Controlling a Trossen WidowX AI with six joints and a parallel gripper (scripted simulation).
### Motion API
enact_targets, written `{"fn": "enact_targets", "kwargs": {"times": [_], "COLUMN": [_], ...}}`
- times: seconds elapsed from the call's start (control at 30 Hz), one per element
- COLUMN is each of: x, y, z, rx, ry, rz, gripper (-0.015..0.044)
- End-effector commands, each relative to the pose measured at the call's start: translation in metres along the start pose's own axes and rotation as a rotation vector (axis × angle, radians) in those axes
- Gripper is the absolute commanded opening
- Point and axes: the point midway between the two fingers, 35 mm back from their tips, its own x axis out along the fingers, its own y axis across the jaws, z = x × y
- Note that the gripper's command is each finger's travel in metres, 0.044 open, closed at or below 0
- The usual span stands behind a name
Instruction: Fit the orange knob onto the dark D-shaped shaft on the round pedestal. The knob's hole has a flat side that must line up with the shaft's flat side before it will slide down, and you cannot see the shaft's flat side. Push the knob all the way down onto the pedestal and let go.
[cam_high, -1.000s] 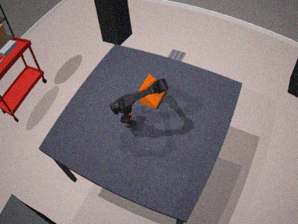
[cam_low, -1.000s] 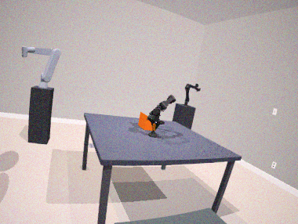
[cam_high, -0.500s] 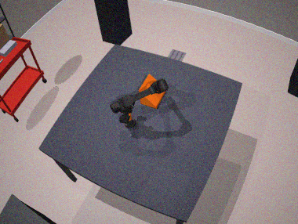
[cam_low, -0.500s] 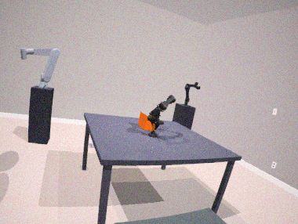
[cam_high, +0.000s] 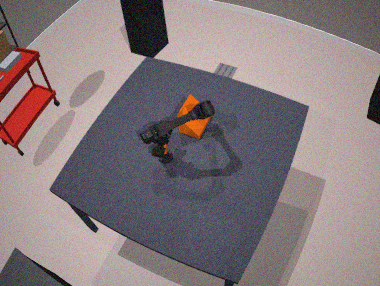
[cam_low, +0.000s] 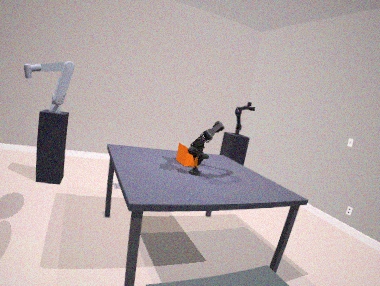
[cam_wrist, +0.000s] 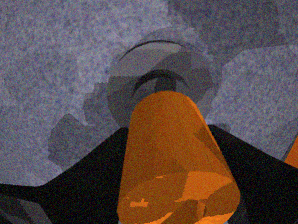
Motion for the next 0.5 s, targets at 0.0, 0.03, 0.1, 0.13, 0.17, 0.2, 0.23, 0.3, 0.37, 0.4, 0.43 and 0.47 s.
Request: {"fn": "enact_targets", "kwargs": {"times": [0.0,0.03,0.1,0.13,0.17,0.2,0.23,0.3,0.37,0.4,0.43,0.47], "x": [-0.0018,-0.0016,-0.0009,-0.0003,0.0002,0.0006,0.001,0.0014,0.0014,0.0021,0.0024,0.0028], "y": [0.0012,0.0013,0.0014,0.0013,0.0011,0.0008,0.0006,0.0,-0.0002,-0.0001,0.0,0.0001], "z": [0.0003,0.0005,0.0007,0.0007,0.0007,0.0007,0.0007,0.0005,0.0004,0.0003,0.0003,0.0002], "rx": [0.069,0.108,0.182,0.193,0.193,0.193,0.193,0.193,0.193,0.193,0.193,0.193], "ry": [-0.002,-0.002,-0.002,-0.002,-0.002,-0.002,-0.002,-0.002,-0.002,-0.002,-0.002,-0.002], "rz": [0.002,0.002,0.002,0.002,0.002,0.002,0.002,0.002,0.002,0.002,0.002,0.002], "gripper": [0.0,0.0,0.0,0.0,0.0,0.0,0.0,0.0,0.0,0.0,0.0,0.0]}}
